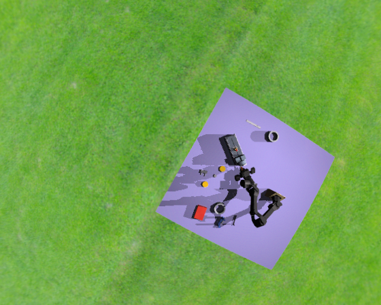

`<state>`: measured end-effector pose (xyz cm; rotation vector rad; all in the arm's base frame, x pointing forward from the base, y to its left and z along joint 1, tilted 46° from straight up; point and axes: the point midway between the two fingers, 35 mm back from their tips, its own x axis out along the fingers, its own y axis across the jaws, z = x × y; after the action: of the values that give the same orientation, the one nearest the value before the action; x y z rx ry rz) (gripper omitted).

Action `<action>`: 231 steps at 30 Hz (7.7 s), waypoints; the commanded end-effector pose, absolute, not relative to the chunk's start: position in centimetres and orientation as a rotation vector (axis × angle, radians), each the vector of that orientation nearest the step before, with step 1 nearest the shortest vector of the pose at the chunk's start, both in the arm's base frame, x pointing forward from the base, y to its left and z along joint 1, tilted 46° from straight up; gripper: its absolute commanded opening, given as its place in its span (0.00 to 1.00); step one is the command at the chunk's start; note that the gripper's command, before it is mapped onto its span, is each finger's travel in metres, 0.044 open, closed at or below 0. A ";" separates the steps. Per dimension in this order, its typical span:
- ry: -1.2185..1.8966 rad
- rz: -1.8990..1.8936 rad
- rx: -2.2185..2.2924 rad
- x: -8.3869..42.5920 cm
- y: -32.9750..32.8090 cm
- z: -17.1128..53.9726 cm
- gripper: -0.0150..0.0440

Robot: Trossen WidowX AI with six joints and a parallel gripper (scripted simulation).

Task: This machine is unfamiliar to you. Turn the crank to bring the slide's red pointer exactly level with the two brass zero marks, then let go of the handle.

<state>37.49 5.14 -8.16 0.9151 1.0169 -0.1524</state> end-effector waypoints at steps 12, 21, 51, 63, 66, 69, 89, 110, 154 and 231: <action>1.034 -0.171 0.910 37.0 4.8 -9.0 0.25; 1.034 -0.171 0.910 36.9 4.8 -9.1 0.25; 1.034 -0.171 0.910 36.8 4.6 -9.2 0.25; 1.034 -0.171 0.910 36.7 4.5 -9.3 0.25; 1.034 -0.171 0.910 36.7 4.5 -9.3 0.25; 1.034 -0.171 0.910 36.7 4.5 -9.3 0.25; 1.034 -0.171 0.910 36.6 4.4 -9.4 0.25; 1.034 -0.171 0.910 36.5 4.2 -9.5 0.25; 1.034 -0.171 0.910 36.3 3.9 -9.6 0.25; 1.034 -0.172 0.909 35.8 2.4 -9.5 0.25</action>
<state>35.92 2.56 -9.48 0.9110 1.0352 -0.1653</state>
